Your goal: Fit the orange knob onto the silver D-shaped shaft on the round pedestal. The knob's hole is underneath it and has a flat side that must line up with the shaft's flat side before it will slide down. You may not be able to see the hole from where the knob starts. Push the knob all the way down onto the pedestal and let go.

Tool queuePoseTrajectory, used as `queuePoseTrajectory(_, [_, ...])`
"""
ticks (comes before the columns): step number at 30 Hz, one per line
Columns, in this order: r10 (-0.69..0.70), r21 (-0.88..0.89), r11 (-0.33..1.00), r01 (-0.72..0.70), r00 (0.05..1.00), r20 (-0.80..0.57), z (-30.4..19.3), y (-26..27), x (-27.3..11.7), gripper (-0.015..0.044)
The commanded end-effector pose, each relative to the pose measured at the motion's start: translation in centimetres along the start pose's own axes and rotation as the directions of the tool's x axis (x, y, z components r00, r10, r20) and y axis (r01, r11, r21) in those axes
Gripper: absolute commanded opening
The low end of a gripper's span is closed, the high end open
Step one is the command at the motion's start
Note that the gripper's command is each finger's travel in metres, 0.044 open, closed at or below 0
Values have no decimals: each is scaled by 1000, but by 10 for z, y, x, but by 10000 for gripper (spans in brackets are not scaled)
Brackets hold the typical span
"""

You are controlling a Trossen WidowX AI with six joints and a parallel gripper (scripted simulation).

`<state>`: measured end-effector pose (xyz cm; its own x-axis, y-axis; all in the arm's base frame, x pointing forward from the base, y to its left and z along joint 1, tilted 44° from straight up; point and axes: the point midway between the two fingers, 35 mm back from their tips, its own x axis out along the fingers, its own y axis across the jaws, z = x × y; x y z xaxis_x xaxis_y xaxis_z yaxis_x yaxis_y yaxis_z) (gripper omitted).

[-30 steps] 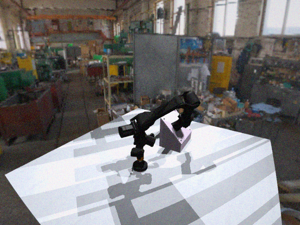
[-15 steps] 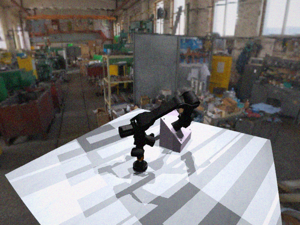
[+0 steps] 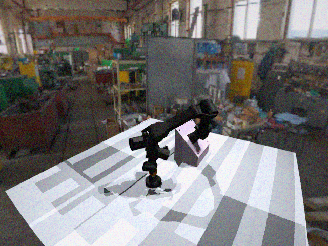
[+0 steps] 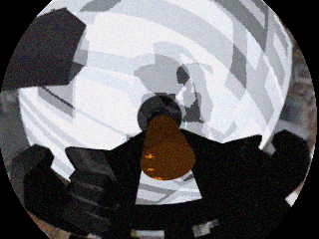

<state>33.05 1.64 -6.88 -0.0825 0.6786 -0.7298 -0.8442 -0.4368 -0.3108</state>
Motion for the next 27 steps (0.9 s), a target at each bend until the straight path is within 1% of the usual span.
queuePoseTrajectory(1, [-5, -4, 1000, 5, 1000, -5, -1, -3, -1, 0])
queuePoseTrajectory(27, [-5, -3, 1000, 5, 1000, -5, 1, 3, 3, 0])
